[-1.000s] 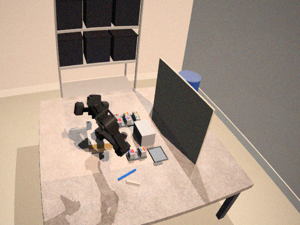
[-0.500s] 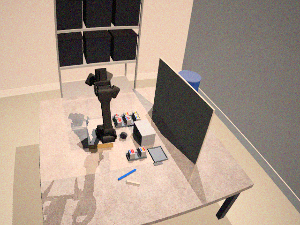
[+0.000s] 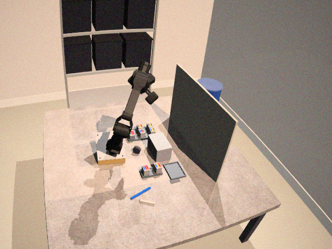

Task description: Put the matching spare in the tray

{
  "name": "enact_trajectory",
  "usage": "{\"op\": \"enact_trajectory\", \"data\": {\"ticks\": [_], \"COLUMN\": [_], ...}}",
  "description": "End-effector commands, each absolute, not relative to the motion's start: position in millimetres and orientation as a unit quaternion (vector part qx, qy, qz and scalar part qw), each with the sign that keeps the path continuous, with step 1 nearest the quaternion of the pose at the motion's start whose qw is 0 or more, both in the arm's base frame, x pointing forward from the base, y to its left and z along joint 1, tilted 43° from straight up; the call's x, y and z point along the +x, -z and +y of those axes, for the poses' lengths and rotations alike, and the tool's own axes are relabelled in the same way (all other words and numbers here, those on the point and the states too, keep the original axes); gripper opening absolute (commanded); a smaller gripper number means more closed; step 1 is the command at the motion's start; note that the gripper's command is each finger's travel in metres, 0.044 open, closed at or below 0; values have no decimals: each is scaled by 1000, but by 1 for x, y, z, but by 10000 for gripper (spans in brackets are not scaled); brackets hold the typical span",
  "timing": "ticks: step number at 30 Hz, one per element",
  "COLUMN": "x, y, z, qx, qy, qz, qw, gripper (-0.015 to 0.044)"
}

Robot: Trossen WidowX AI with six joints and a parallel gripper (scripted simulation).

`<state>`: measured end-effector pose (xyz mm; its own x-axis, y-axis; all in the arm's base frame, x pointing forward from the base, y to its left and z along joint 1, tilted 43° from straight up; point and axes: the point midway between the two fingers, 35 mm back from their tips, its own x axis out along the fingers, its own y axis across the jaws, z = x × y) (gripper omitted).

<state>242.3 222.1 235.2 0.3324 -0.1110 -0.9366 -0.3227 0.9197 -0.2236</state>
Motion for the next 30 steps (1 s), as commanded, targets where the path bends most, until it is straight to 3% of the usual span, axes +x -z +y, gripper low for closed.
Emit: {"op": "enact_trajectory", "data": {"ticks": [1, 16, 30], "x": [295, 393, 394], "y": [-204, -101, -100], "z": [186, 27, 25], "qx": [-198, -245, -245], "qy": [30, 247, 248], "qz": [601, 689, 690], "qw": [773, 636, 634], "gripper": [440, 440, 440]}}
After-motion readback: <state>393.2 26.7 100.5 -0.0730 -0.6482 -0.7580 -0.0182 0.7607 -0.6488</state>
